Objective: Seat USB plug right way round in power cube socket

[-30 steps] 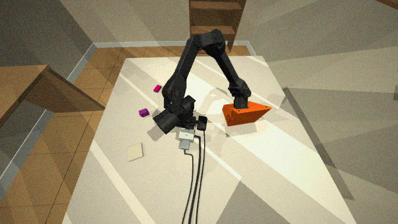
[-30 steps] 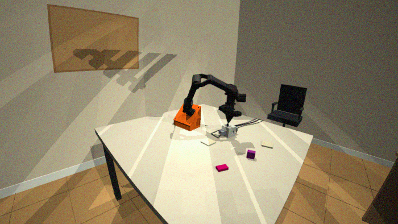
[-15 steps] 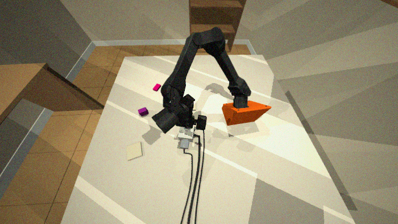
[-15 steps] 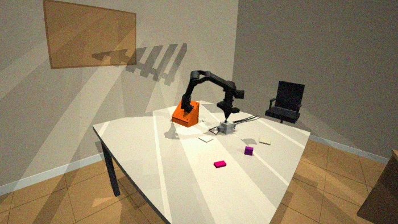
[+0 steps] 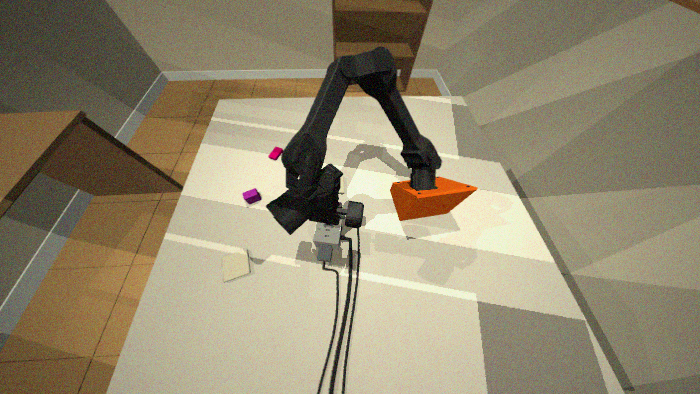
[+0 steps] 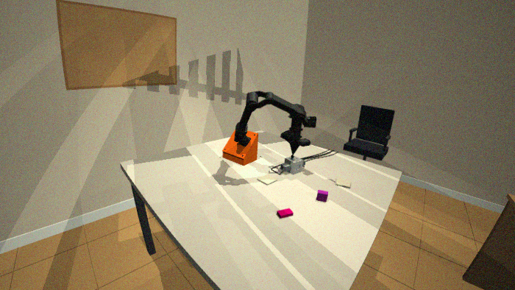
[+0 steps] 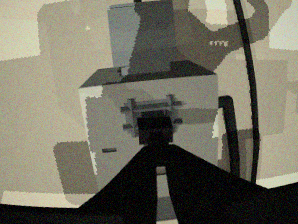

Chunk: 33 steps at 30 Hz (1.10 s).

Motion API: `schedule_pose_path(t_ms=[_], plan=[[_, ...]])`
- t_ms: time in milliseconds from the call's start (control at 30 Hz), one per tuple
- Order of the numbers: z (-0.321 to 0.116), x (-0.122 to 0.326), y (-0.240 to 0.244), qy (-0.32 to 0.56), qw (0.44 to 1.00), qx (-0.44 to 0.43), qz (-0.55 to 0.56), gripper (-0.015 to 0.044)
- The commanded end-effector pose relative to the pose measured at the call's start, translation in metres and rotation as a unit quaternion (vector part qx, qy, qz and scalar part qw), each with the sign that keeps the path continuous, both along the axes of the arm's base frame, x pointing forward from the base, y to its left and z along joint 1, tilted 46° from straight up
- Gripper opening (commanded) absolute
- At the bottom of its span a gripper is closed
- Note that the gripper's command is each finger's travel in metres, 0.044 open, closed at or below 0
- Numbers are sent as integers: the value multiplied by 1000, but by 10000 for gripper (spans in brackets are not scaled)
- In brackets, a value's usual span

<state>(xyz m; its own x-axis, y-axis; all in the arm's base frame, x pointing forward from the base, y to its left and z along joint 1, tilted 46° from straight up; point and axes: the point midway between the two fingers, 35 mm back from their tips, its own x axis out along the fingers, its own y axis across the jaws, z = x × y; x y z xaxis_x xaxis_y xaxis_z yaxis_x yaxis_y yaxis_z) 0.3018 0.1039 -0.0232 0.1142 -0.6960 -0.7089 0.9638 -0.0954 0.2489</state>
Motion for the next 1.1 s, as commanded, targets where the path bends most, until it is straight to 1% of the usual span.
schedule_pose_path(t_ms=[0, 1067], plan=[[3, 0, 3, -2, 1000, 2, -1, 0], [18, -2, 18, -1, 1000, 2, -1, 0]])
